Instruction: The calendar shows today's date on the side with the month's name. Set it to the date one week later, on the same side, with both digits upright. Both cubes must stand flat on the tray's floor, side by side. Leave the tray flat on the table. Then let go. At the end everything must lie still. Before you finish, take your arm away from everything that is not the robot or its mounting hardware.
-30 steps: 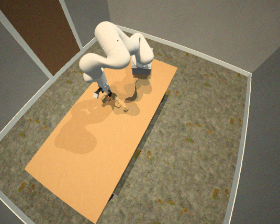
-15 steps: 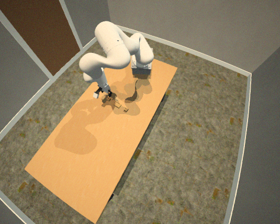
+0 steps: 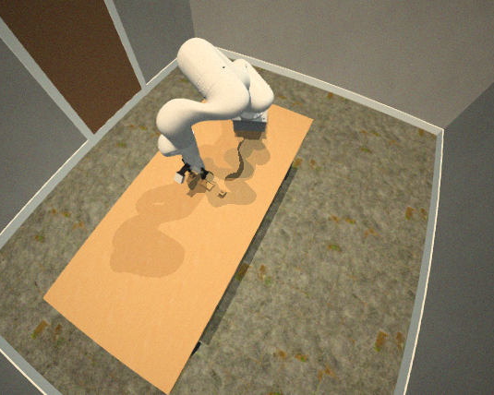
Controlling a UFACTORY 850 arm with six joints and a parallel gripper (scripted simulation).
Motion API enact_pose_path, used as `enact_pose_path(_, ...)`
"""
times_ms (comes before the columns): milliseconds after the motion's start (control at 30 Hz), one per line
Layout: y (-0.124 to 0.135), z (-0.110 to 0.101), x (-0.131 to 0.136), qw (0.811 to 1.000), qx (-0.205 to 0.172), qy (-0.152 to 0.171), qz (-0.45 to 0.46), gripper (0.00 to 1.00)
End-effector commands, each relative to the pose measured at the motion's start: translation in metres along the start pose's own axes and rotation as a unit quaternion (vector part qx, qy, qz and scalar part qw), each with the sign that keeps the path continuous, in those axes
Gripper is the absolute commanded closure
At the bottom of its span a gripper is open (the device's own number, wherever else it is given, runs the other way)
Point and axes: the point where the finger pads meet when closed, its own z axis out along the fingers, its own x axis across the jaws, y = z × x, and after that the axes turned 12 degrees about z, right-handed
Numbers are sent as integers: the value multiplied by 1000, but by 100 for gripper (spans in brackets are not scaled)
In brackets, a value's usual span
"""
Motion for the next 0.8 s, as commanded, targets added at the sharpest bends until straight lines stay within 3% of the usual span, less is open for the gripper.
enact_pose_path(0, 9, 4, -68, 1000, 6, 8, -1, 0)
enact_pose_path(100, 9, 4, -68, 1000, 6, 8, -1, 0)
enact_pose_path(133, 18, 4, -94, 1000, 5, 6, 0, 0)
enact_pose_path(200, 18, 4, -94, 1000, 5, 6, 0, 0)
enact_pose_path(233, 27, 2, -115, 1000, 4, 4, 1, 0)
enact_pose_path(300, 34, 1, -130, 1000, 2, 3, 2, 0)
enact_pose_path(467, 41, -1, -144, 1000, 1, 1, 3, 0)
enact_pose_path(500, 41, -1, -144, 1000, 1, 1, 3, 51)
enact_pose_path(767, 41, -1, -144, 1000, 1, 1, 3, 51)
